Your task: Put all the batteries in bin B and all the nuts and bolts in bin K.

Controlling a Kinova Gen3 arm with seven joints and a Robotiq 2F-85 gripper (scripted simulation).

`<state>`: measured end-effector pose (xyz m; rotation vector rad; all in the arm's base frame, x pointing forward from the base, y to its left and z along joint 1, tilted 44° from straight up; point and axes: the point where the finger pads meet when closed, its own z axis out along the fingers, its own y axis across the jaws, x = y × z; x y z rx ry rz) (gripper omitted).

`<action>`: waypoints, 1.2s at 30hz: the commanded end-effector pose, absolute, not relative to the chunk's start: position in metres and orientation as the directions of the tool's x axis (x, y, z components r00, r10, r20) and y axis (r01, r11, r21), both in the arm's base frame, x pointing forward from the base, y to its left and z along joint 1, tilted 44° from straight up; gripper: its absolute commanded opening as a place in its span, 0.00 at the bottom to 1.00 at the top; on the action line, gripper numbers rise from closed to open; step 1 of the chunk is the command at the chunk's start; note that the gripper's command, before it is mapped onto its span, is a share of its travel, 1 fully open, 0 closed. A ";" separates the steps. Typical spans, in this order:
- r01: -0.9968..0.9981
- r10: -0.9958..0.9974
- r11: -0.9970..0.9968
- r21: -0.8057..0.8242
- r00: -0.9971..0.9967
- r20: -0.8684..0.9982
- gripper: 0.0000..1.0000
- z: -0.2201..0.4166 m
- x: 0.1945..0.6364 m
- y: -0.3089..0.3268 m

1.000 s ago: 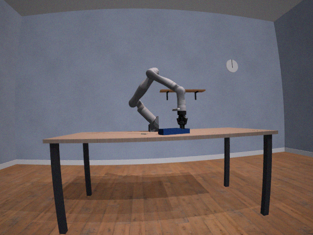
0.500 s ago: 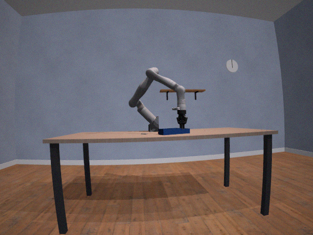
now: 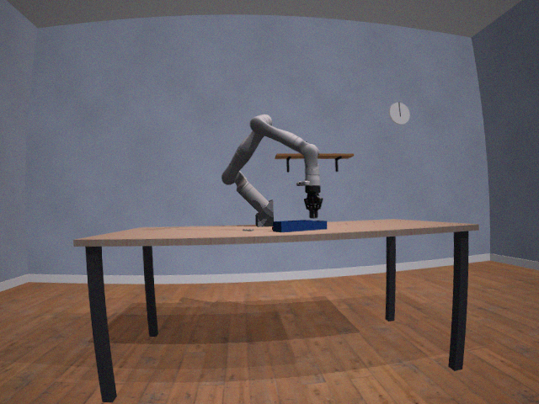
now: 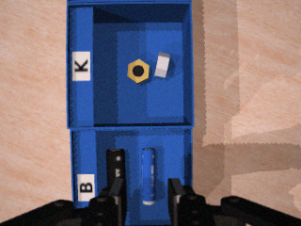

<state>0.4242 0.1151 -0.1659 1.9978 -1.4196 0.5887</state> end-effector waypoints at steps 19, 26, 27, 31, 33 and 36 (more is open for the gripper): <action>-0.946 -0.676 -0.242 0.217 0.325 0.661 1.00 -0.142 0.426 0.140; -0.946 -0.676 -0.242 0.217 0.325 0.661 1.00 -0.125 0.426 0.157; -0.946 -0.676 -0.242 0.217 0.325 0.661 1.00 -0.122 0.425 0.160; -0.946 -0.676 -0.242 0.217 0.325 0.661 1.00 -0.110 0.425 0.171; -0.946 -0.676 -0.242 0.217 0.325 0.661 1.00 -0.105 0.425 0.176; -0.946 -0.676 -0.242 0.217 0.325 0.661 1.00 -0.099 0.425 0.182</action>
